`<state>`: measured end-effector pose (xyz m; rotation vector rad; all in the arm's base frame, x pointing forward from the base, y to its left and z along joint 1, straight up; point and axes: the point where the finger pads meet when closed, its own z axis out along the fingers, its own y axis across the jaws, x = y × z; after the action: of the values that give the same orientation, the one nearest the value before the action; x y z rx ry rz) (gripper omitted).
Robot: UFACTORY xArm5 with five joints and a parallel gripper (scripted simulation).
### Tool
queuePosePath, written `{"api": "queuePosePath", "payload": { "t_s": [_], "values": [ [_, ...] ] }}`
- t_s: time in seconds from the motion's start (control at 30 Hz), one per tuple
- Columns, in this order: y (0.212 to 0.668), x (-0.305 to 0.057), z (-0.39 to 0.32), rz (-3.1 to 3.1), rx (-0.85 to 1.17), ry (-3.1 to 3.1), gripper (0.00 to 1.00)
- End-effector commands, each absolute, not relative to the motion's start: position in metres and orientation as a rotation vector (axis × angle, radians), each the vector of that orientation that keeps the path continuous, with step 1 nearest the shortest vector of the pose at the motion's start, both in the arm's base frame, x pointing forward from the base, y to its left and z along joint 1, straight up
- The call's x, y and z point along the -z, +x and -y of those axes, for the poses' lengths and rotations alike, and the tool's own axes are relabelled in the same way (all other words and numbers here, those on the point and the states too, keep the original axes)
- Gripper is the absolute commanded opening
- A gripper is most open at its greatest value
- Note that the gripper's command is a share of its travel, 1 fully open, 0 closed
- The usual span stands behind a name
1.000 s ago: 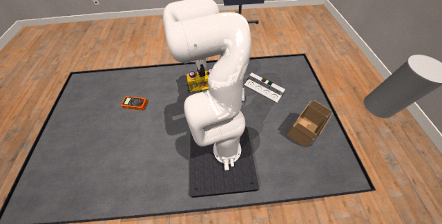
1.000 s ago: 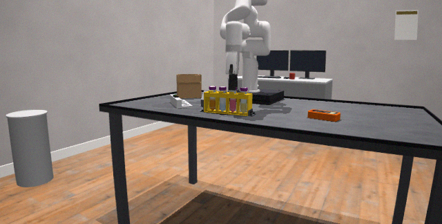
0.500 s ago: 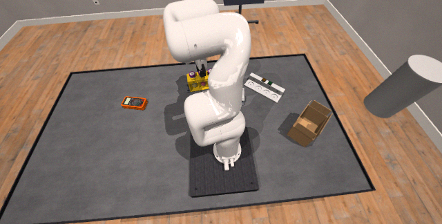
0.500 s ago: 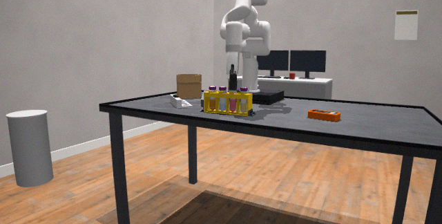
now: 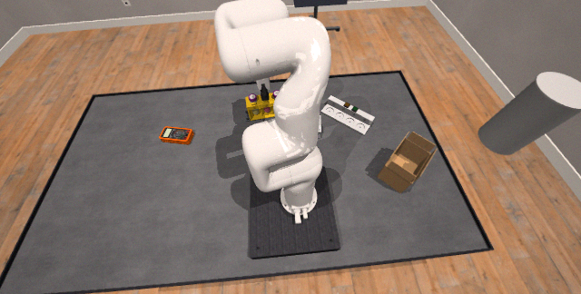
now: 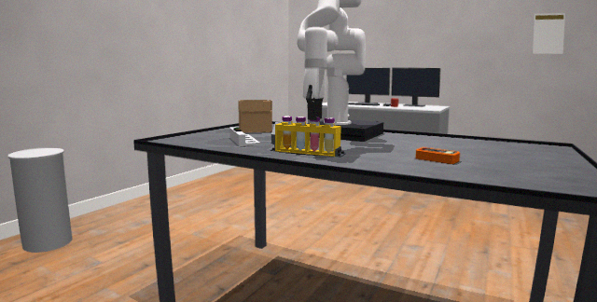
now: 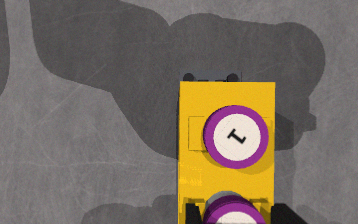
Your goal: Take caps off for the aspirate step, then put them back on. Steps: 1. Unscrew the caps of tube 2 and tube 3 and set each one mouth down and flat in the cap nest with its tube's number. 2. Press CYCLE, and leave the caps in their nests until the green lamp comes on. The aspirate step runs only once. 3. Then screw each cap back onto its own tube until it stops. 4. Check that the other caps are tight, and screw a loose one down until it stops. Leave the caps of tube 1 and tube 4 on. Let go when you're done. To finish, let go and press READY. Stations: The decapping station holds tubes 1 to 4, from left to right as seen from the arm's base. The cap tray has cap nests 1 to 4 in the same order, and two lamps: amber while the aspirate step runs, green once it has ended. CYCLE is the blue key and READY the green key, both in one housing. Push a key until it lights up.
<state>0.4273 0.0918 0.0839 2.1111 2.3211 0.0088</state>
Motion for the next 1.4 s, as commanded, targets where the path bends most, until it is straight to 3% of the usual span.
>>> {"api": "queuePosePath", "payload": {
  "t_s": [0.0,0.2,0.23,0.7,1.13,1.37],
  "values": [
    [0.429,-0.086,-0.092,-2.322,-0.018,2.113,0.46],
    [0.429,-0.087,-0.092,-2.322,-0.018,2.113,0.46],
    [0.429,-0.087,-0.092,-2.322,-0.018,2.113,0.00],
    [0.429,-0.087,-0.092,-2.322,-0.018,2.113,0.00],
    [0.428,-0.120,-0.092,-2.322,-0.018,2.113,0.00],
    [0.419,-0.120,-0.046,-2.732,-0.015,1.540,0.00]
  ]
}}
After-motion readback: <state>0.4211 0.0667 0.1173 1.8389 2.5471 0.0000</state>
